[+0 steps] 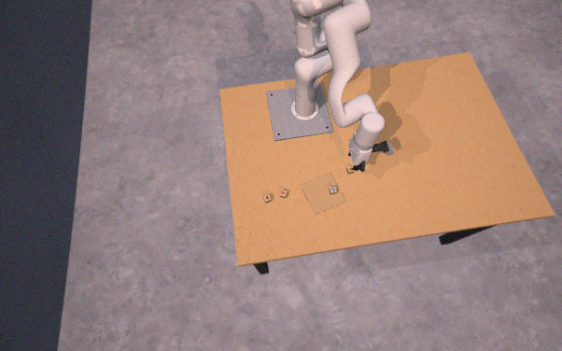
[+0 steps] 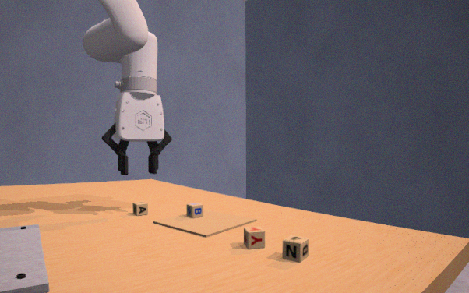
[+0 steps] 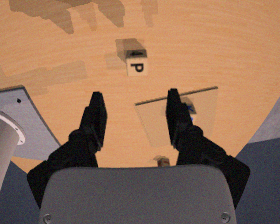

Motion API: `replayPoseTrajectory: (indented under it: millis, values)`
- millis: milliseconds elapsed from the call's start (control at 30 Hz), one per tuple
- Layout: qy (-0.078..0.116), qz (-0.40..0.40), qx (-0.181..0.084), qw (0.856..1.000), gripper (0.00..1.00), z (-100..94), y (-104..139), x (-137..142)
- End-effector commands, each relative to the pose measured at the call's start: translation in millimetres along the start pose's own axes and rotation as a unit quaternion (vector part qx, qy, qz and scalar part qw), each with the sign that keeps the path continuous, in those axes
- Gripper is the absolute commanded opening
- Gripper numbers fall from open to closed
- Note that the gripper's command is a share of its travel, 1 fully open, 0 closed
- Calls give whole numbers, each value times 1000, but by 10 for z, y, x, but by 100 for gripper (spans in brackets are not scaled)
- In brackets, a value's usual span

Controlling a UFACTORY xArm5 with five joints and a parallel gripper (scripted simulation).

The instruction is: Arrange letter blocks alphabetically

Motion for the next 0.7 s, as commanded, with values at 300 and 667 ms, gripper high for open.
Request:
replayPoseTrajectory:
  millis: [300, 667]
  values:
    - [1, 0, 1, 1000, 63, 21, -3, 10]
    - [1, -1, 0, 1000, 63, 116, -1, 10]
Point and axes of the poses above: the point where the finger pads meet when closed, its own z axis out along the fingers, its own x axis across the jaws, y = z × x, the point moved 6 cm from there along -z, back along the fingers
